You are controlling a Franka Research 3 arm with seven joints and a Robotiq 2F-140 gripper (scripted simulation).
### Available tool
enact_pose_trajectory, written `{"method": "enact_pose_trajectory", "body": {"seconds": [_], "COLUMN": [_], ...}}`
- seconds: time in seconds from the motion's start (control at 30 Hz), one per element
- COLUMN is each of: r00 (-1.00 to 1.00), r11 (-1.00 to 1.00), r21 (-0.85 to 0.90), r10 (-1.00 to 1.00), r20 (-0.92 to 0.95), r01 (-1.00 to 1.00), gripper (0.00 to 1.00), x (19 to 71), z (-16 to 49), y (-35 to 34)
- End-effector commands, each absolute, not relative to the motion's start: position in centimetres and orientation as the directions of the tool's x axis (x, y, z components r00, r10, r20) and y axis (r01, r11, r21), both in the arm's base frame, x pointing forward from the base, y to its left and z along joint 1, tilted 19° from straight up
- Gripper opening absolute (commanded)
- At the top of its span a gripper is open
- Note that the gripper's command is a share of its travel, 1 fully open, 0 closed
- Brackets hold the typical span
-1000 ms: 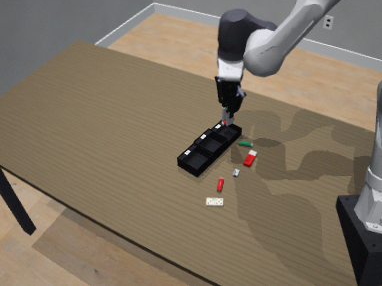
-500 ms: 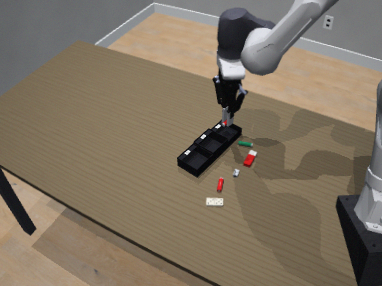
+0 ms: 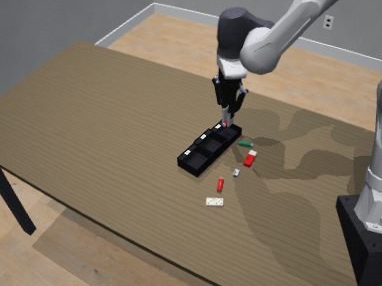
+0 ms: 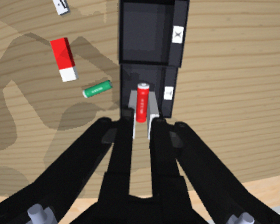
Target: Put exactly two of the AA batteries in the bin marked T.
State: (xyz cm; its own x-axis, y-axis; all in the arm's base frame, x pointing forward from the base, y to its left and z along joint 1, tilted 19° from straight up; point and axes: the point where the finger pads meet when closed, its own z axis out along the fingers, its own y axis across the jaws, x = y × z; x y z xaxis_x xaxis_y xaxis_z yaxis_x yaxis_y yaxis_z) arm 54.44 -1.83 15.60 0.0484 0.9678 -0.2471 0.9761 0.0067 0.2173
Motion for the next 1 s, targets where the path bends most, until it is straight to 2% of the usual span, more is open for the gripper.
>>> {"method": "enact_pose_trajectory", "body": {"seconds": [0.0,0.97], "r00": [0.026,0.026], "r11": [0.028,0.028], "r21": [0.206,0.206], "r10": [0.967,0.967], "r20": [-0.252,-0.252], "r01": [0.978,0.978], "gripper": [0.05,0.05], "x": [54.4,55.3], "z": [15.5,11.4], "y": [-1.9,-3.0]}}
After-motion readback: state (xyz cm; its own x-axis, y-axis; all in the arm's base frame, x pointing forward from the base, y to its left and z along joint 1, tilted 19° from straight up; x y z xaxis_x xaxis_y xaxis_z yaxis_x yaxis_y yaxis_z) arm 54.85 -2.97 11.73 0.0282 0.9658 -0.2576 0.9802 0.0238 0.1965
